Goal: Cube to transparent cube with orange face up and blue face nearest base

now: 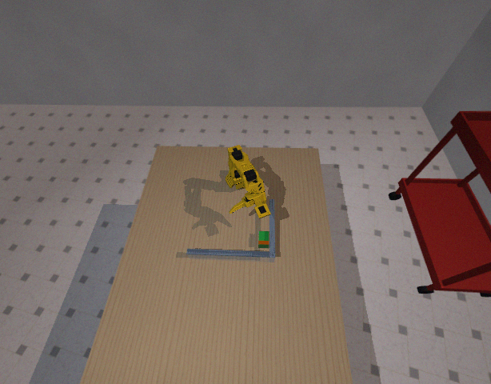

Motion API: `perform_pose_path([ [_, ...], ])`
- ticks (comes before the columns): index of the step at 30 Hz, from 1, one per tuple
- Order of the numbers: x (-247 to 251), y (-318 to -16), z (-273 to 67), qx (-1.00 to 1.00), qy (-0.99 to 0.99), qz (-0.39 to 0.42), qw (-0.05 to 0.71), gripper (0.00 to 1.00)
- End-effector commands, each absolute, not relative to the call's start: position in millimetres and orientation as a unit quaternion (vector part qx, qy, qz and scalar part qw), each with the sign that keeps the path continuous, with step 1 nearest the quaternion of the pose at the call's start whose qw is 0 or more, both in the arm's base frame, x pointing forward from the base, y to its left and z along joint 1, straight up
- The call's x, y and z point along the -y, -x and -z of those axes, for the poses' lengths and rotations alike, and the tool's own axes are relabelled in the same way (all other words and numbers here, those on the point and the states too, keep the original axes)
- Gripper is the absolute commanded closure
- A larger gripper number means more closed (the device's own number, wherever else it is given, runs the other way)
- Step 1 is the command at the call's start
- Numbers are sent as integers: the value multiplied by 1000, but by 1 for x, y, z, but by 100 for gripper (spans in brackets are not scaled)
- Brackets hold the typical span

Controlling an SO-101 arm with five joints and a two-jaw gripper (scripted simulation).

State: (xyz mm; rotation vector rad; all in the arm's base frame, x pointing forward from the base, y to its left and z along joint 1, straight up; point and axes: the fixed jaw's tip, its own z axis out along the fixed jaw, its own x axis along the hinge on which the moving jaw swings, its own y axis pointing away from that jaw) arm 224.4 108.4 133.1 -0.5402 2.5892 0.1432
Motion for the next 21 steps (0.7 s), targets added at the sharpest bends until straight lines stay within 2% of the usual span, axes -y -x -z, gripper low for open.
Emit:
perform_pose_path([
  [1,-111,-227,-142,-937,221,-51,265,20],
  [21,-114,-230,-126,-913,338,-18,229,30],
])
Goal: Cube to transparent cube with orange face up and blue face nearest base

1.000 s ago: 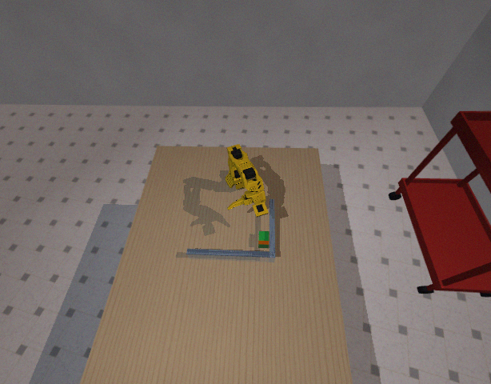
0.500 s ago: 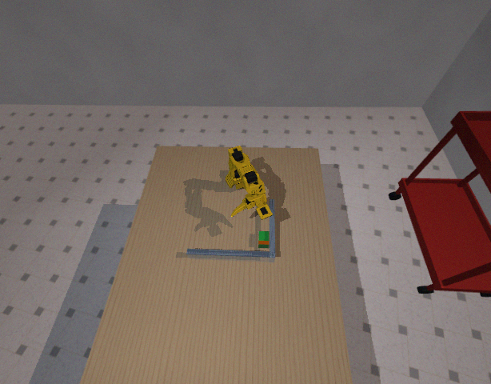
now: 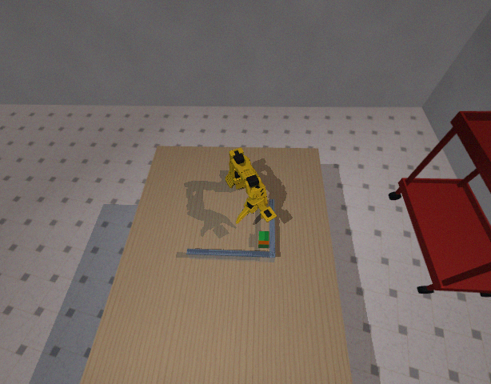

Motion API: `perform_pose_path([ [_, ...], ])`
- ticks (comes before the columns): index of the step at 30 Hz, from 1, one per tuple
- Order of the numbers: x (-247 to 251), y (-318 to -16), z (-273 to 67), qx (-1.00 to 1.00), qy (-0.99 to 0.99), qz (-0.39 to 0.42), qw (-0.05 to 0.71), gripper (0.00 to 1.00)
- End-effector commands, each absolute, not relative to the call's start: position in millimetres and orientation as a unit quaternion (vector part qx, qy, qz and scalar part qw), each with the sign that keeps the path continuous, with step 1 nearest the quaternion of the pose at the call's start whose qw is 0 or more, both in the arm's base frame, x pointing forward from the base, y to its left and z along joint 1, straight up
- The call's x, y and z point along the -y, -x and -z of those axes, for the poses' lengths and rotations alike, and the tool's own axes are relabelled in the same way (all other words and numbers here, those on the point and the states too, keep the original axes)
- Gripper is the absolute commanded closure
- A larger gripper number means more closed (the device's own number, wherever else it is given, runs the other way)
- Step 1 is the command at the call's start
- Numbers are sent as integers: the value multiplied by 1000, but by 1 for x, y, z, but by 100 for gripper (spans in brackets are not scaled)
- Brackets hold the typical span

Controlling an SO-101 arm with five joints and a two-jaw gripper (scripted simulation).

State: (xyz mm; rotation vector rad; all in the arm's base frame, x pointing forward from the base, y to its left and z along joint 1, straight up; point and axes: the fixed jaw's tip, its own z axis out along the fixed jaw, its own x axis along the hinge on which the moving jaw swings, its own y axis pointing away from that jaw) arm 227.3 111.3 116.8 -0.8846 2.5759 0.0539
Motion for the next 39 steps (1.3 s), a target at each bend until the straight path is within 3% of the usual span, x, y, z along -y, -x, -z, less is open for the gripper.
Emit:
perform_pose_path([
  [1,-114,-230,-126,-911,344,-16,227,30],
  [39,-117,-232,-94,-820,551,22,150,49],
])
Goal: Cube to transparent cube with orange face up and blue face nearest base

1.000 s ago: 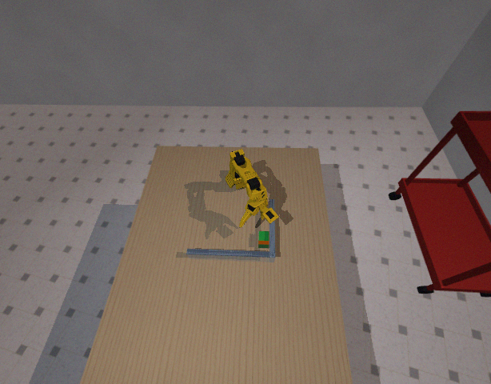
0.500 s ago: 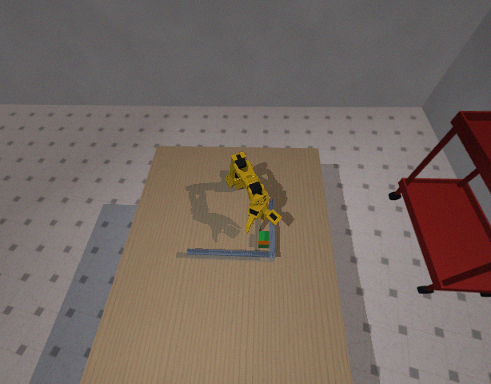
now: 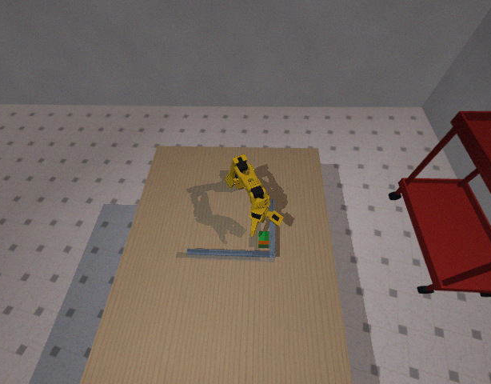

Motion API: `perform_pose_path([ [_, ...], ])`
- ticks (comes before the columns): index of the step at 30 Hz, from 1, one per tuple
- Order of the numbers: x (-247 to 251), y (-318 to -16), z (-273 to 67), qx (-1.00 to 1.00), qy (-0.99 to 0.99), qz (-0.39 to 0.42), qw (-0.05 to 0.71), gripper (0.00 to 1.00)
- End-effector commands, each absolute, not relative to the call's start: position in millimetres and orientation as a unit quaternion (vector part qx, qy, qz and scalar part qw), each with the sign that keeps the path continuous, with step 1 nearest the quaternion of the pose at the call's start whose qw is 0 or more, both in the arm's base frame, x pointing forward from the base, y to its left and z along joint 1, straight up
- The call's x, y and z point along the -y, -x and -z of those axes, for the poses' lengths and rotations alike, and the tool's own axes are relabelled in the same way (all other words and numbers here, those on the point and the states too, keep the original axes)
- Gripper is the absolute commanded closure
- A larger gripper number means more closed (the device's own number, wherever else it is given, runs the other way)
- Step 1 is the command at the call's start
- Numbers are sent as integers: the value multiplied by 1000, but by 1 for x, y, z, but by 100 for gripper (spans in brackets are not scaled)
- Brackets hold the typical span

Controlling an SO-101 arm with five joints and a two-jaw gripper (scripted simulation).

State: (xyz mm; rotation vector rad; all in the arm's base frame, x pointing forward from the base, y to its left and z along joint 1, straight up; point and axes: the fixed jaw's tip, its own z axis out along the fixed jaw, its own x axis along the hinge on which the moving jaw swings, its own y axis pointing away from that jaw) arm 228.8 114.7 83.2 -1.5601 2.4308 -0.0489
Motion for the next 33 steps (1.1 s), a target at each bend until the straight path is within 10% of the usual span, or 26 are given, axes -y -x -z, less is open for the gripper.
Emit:
perform_pose_path([
  [1,-117,-232,-94,-820,551,22,150,49],
  [33,-118,-232,-74,-741,663,29,103,60],
])
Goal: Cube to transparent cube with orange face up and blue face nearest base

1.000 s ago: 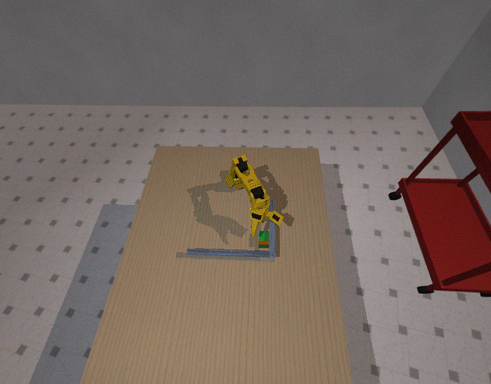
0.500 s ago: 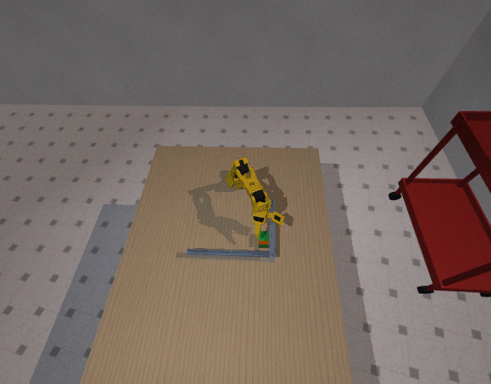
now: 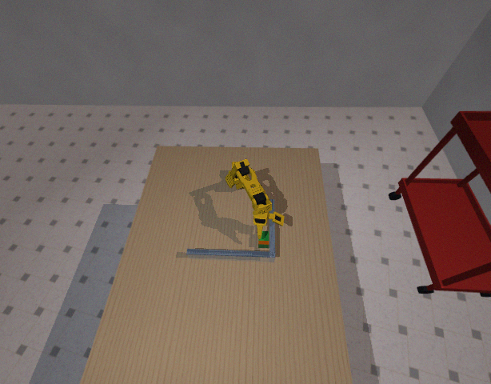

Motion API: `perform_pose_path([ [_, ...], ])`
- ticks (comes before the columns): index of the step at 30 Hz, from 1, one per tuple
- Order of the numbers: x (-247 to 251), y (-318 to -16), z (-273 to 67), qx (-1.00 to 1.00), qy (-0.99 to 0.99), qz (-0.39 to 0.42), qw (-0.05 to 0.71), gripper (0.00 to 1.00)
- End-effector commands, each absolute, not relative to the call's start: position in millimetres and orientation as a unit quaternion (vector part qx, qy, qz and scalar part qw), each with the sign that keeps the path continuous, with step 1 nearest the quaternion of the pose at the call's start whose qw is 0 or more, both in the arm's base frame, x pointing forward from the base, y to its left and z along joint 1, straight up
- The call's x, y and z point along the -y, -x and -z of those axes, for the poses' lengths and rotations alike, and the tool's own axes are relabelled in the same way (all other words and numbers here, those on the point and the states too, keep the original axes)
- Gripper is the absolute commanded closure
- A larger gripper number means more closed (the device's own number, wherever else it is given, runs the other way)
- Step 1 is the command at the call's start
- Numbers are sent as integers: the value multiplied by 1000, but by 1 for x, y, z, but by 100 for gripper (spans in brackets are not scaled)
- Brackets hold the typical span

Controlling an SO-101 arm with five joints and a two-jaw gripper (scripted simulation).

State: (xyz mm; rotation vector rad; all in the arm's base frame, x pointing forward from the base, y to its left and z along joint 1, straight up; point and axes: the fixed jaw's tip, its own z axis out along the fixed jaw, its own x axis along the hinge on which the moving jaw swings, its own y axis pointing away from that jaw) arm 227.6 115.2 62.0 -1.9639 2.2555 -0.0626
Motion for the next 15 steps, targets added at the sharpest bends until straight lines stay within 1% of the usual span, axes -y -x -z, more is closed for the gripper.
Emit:
perform_pose_path([
  [1,-118,-232,-73,-739,665,29,102,61],
  [15,-118,-232,-69,-719,689,29,91,63],
])
